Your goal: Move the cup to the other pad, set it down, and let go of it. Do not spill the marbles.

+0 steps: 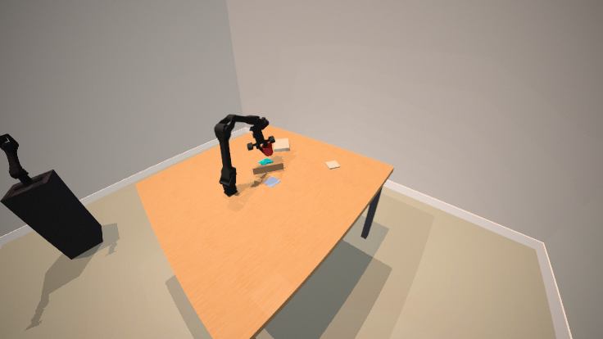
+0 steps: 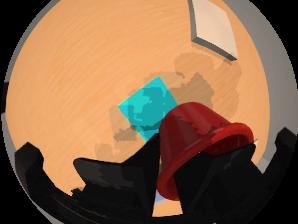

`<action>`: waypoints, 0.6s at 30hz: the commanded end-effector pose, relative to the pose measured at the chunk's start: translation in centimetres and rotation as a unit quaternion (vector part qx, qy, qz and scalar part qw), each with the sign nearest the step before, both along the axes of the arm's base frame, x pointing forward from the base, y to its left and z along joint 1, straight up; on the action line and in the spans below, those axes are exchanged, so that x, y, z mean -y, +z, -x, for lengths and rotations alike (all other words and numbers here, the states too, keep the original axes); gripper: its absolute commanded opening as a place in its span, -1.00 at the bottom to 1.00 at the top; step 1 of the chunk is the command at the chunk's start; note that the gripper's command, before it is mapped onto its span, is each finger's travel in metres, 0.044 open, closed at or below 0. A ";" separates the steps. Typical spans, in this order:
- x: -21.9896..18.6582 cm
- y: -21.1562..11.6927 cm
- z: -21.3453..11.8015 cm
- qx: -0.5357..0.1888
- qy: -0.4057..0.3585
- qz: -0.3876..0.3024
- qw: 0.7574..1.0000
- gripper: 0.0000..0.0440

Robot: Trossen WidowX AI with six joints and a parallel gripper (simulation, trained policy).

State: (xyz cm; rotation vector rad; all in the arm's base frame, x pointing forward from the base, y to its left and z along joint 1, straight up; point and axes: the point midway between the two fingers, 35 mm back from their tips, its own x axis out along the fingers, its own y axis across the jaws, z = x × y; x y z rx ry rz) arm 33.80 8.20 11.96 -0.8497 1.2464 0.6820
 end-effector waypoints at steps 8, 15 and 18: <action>-2.9 -2.9 0.3 -0.007 0.001 0.001 1.000 -1.00; -3.4 -4.8 1.0 -0.016 -0.008 0.005 1.000 -0.98; -3.4 -5.5 1.2 -0.019 -0.011 0.007 1.000 -0.92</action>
